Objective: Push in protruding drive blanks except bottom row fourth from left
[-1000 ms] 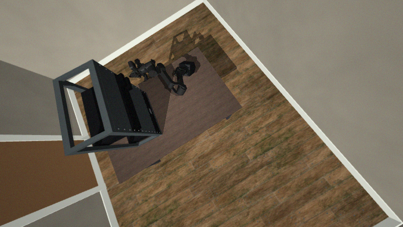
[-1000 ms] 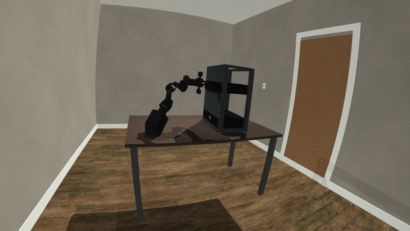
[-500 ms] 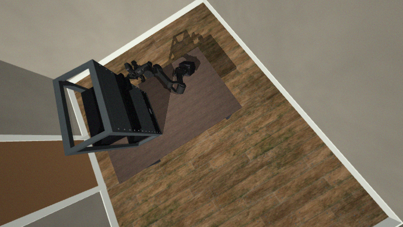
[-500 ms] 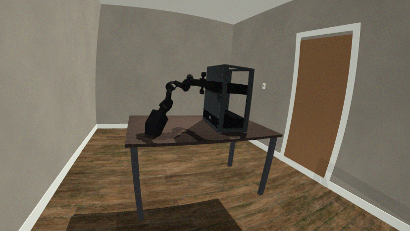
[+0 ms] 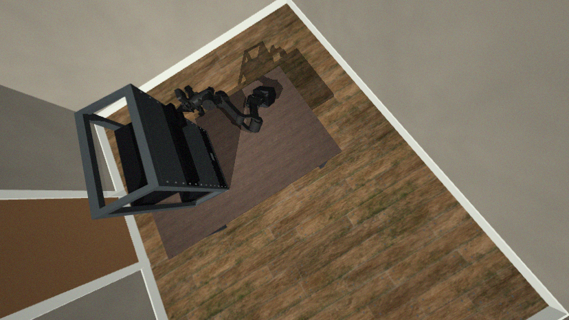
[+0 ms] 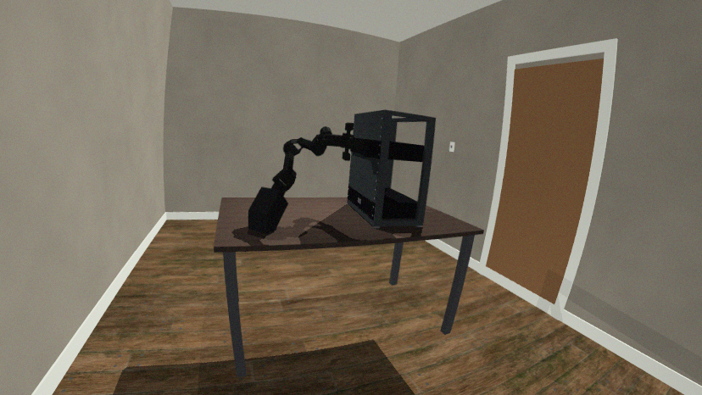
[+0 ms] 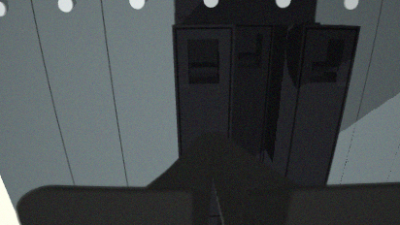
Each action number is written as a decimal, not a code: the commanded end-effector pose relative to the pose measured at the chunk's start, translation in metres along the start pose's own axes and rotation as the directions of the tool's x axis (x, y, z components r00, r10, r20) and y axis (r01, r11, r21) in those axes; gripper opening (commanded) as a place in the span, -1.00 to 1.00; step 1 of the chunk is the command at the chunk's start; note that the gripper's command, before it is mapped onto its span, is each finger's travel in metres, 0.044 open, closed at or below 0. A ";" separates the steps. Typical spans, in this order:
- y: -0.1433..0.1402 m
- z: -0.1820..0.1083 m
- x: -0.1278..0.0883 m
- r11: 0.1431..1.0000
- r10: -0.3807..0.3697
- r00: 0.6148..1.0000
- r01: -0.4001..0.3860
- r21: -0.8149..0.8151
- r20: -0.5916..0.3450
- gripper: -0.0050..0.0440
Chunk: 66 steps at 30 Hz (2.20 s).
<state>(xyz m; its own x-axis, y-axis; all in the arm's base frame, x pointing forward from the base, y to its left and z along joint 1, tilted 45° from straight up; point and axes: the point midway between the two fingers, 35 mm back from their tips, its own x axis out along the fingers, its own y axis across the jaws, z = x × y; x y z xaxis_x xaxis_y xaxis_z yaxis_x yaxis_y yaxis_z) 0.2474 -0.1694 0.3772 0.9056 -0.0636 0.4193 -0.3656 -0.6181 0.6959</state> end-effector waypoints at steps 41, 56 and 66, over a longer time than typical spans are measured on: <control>0.008 -0.008 0.024 1.000 0.010 1.000 -0.010 -0.019 -0.010 -0.80; 0.010 -0.009 0.033 1.000 0.010 1.000 -0.010 -0.019 -0.010 -0.80; 0.010 -0.009 0.034 1.000 0.010 1.000 -0.010 -0.019 -0.010 -0.80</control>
<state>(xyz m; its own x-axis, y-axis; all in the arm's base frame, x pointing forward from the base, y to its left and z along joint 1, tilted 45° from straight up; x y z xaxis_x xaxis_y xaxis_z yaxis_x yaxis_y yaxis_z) 0.2715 -0.1704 0.3916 0.9092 -0.0630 0.4115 -0.3591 -0.6187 0.6987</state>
